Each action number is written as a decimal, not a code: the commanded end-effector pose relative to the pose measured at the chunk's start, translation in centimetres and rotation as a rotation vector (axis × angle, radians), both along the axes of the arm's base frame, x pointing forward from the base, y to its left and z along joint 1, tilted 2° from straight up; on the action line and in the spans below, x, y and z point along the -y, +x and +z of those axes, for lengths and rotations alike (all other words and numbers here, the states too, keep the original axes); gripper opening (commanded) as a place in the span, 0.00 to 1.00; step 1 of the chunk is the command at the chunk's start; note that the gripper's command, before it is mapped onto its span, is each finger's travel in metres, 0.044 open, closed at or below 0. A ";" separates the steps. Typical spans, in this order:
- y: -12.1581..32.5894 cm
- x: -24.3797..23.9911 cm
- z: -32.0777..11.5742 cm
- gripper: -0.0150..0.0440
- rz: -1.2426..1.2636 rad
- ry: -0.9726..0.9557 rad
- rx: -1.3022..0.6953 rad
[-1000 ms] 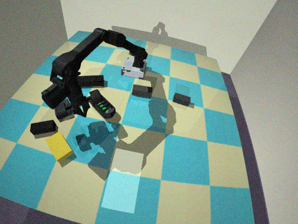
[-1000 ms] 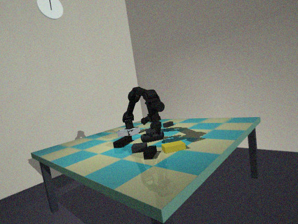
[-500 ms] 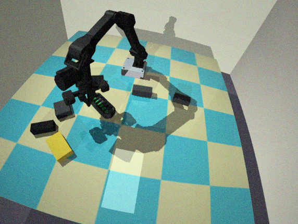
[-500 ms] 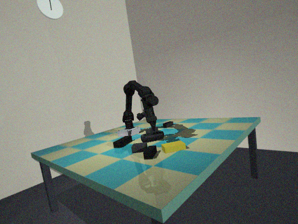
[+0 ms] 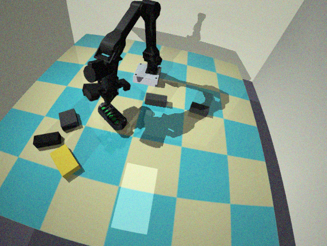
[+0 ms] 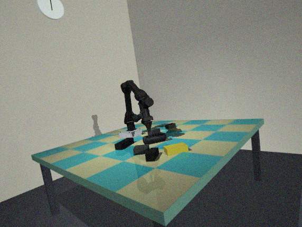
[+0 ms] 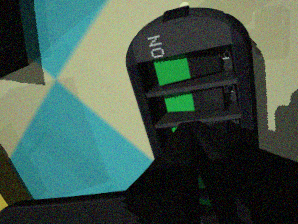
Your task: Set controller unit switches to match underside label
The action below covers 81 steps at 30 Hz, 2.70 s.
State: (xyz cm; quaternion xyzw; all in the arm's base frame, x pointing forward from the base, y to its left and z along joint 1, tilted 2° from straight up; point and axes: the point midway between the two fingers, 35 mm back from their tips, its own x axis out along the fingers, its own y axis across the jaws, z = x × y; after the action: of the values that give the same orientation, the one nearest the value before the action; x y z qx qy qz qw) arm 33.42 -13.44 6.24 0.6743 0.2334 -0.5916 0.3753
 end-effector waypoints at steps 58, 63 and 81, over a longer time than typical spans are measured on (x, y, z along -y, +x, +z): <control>-5.3 -1.0 -6.9 0.25 0.062 -0.092 0.041; -5.1 -0.9 -6.9 0.25 0.062 -0.092 0.041; -4.6 -0.5 -6.9 0.25 0.062 -0.092 0.042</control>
State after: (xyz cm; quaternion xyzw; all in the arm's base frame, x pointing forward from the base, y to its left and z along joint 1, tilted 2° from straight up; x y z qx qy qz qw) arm 28.56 -12.85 -0.74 0.6603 0.2188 -0.5779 0.4269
